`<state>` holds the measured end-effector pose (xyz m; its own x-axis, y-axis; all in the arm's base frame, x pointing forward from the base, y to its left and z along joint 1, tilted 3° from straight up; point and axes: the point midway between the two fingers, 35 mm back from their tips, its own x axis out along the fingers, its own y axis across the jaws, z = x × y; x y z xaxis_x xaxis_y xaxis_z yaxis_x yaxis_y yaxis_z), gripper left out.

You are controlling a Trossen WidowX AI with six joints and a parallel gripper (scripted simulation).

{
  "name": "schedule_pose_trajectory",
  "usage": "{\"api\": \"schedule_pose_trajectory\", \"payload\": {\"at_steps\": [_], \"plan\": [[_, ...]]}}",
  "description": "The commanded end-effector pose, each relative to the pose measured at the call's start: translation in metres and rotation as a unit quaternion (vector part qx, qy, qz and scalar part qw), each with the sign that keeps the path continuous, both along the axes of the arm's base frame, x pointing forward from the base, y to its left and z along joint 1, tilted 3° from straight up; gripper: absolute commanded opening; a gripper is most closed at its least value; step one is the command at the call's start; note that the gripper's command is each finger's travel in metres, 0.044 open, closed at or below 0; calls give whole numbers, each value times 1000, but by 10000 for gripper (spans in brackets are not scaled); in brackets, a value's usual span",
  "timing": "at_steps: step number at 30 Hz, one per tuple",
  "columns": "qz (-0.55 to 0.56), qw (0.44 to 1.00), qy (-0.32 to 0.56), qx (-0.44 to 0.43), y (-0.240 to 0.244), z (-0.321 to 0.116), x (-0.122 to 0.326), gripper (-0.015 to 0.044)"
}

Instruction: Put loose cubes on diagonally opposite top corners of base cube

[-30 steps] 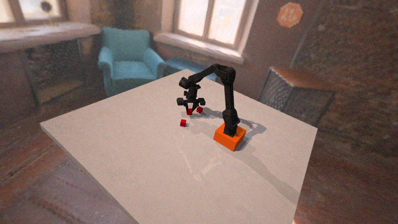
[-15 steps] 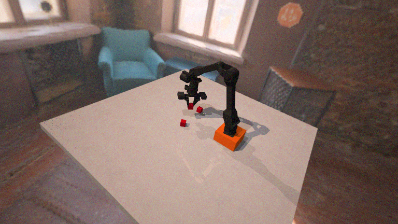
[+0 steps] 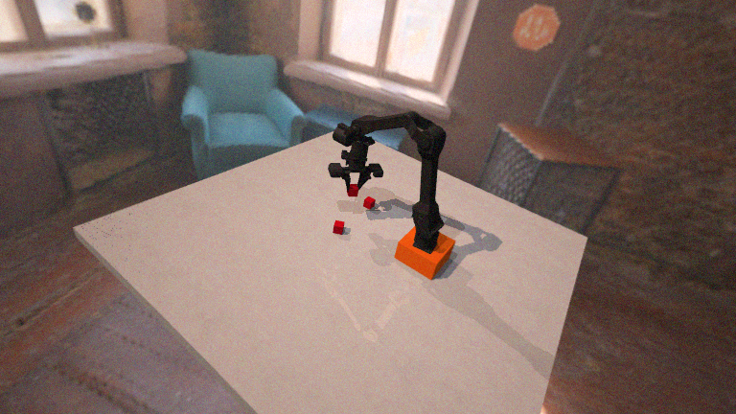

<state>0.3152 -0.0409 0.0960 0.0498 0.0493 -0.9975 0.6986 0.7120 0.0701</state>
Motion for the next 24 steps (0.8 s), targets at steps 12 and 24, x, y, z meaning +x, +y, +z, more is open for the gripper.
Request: {"api": "schedule_pose_trajectory", "payload": {"at_steps": [12,24], "plan": [[112,994,-7,-5,44,-18,6,105],[202,979,-12,-8,81,-34,4,105]]}}
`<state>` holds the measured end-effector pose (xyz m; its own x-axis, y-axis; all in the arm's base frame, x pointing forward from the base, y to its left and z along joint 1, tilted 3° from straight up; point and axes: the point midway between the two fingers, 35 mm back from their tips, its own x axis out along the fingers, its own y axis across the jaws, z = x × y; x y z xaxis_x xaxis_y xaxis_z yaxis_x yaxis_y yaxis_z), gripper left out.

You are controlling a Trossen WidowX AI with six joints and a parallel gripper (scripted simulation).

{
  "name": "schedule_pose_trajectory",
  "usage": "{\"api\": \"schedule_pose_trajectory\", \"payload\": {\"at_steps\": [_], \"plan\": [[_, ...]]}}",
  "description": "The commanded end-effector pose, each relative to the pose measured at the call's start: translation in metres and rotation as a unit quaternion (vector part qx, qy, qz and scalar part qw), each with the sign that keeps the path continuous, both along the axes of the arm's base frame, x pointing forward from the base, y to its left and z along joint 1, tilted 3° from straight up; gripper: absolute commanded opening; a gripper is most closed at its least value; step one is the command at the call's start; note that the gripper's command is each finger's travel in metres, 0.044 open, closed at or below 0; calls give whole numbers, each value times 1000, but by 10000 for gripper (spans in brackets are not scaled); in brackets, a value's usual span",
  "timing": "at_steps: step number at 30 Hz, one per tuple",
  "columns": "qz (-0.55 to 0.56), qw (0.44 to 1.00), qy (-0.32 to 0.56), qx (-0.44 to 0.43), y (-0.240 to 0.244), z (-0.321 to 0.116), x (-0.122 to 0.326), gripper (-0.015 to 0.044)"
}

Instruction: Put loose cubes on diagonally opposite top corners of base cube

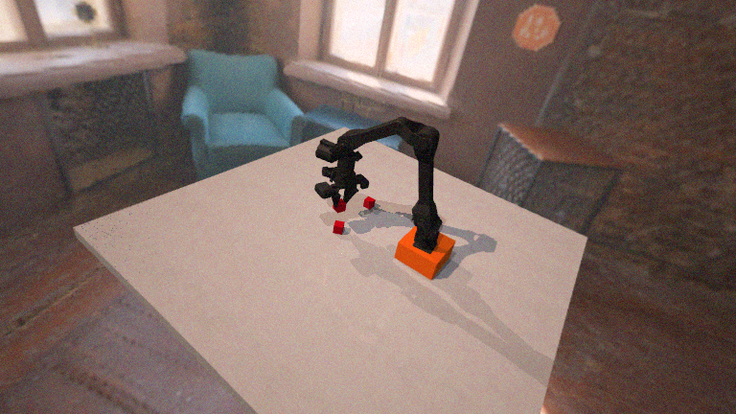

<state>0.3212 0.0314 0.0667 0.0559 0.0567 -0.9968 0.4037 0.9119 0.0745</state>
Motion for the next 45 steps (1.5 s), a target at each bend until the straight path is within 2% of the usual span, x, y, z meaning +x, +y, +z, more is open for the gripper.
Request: {"api": "schedule_pose_trajectory", "payload": {"at_steps": [1,15,26,45], "plan": [[32,999,0,-3,12,-6,-2,105],[43,999,-1,-3,16,-9,-3,105],[44,999,-1,-3,18,-35,-2,105],[44,999,-1,-3,18,-37,-2,105]]}}
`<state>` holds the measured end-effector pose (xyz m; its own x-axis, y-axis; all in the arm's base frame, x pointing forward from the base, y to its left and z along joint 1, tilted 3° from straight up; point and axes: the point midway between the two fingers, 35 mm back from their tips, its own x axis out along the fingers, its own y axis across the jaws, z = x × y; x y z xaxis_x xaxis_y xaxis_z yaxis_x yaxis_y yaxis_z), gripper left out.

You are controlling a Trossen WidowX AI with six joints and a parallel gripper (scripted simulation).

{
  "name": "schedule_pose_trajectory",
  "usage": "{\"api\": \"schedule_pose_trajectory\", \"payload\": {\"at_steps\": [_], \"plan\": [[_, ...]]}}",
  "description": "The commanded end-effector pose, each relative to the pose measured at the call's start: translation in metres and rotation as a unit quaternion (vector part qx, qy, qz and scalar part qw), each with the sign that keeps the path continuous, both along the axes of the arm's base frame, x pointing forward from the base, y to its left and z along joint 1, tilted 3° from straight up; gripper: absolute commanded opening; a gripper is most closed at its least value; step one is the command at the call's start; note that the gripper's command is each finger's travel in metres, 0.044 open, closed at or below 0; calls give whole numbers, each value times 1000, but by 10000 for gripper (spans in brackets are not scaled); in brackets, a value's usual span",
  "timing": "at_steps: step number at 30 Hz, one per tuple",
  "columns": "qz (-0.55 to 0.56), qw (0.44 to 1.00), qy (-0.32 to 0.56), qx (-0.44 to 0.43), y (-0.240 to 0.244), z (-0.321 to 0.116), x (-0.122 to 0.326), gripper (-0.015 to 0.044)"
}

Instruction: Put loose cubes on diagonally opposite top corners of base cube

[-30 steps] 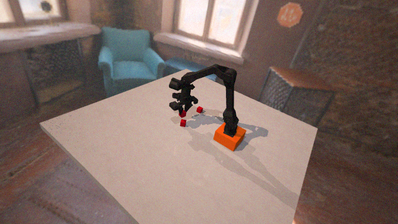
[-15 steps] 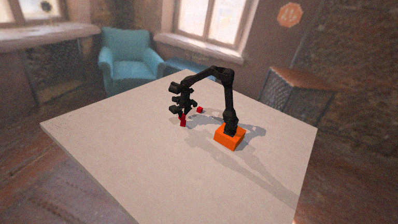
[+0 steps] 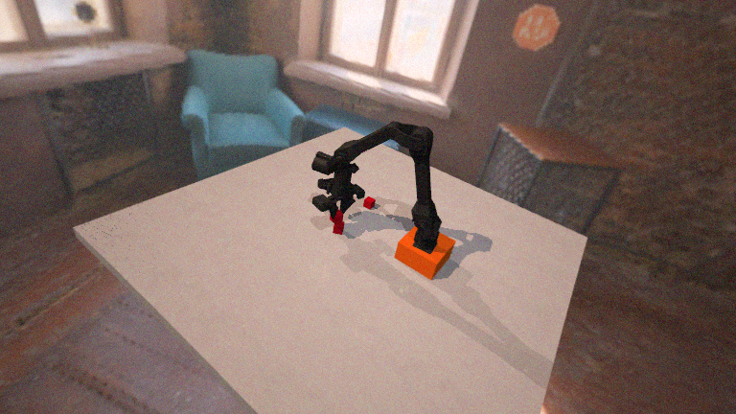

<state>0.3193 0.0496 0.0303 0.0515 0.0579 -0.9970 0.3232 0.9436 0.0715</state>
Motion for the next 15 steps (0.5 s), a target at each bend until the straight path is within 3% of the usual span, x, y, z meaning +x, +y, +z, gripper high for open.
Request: {"api": "schedule_pose_trajectory", "payload": {"at_steps": [1,6,10,15], "plan": [[0,1000,-1,-2,0,0,0,105],[0,1000,-1,-2,0,0,0,105],[0,1000,-1,-2,0,0,0,205],[0,1000,-1,-2,0,0,0,205]]}}
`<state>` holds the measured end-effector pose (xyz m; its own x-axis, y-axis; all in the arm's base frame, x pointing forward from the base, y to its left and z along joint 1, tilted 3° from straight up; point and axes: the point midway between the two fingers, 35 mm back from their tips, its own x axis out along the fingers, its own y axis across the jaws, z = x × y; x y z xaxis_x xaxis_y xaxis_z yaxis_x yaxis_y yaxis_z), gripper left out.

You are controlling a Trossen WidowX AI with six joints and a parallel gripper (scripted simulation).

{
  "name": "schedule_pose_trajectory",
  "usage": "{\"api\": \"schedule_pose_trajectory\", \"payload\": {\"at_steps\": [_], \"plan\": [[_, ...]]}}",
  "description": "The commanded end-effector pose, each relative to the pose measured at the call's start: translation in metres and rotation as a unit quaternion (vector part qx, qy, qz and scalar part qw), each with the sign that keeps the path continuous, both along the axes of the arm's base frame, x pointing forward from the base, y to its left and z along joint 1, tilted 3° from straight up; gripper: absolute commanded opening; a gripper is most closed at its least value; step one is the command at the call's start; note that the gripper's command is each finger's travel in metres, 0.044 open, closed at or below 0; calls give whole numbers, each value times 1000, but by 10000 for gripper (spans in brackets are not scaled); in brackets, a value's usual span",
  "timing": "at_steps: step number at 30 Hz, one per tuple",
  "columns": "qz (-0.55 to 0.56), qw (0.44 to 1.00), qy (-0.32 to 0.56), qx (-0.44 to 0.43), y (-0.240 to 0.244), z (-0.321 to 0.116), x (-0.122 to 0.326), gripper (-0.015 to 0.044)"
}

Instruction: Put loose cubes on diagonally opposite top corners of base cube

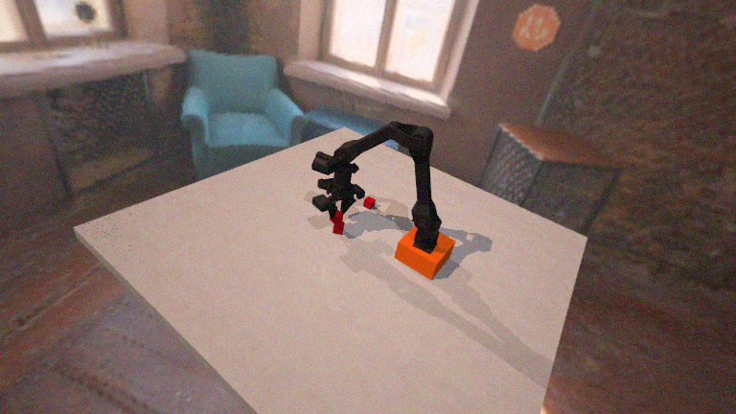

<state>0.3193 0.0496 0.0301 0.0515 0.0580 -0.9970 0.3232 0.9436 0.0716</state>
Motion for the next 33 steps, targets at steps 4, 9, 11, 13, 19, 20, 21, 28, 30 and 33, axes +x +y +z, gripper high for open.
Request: {"api": "schedule_pose_trajectory", "payload": {"at_steps": [4,9,11,13,19,20,21,28,30,33], "plan": [[0,1000,0,0,0,9,0,205],[0,1000,0,0,-1,14,-1,205],[0,1000,0,0,-1,17,-1,205],[0,1000,0,0,-1,19,-1,205],[0,1000,0,0,-1,26,-1,205],[0,1000,0,0,-2,28,-1,205],[0,1000,0,0,-2,29,-1,205],[0,1000,0,0,-2,30,-1,205],[-19,1000,4,0,-7,29,-2,258],[-94,996,8,2,-31,33,2,265]]}}
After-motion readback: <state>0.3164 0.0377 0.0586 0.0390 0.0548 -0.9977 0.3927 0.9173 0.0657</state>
